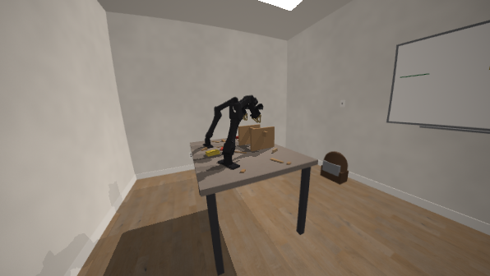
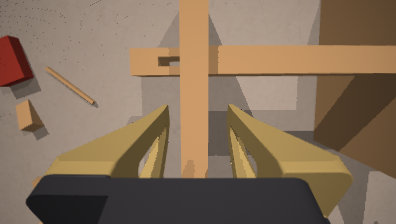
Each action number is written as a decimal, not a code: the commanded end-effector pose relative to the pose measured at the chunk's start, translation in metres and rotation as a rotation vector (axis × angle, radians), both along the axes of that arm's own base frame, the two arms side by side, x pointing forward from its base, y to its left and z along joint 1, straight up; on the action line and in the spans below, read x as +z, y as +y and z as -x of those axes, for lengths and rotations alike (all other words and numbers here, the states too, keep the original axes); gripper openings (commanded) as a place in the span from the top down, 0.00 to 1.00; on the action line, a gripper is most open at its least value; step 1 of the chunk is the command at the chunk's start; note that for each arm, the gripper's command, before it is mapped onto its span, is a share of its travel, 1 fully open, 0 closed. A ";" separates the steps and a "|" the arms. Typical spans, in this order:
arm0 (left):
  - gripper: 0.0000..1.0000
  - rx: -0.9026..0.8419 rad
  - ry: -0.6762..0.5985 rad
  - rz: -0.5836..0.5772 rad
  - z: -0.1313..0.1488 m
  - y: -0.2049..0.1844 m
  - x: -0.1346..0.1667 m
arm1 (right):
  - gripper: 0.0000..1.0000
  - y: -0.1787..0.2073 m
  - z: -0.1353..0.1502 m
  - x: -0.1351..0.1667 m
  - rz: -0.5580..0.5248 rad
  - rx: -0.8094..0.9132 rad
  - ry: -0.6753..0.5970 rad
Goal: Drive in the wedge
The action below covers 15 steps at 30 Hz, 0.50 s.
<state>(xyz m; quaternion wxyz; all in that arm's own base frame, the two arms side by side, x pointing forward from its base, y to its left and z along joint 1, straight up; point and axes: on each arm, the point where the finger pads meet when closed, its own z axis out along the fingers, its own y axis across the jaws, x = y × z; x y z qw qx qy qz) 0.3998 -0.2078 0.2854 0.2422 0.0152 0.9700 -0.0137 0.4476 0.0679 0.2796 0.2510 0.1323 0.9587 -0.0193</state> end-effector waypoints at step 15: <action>0.60 -0.001 -0.032 0.013 0.000 -0.003 0.012 | 0.61 -0.001 0.008 0.033 0.000 0.000 -0.043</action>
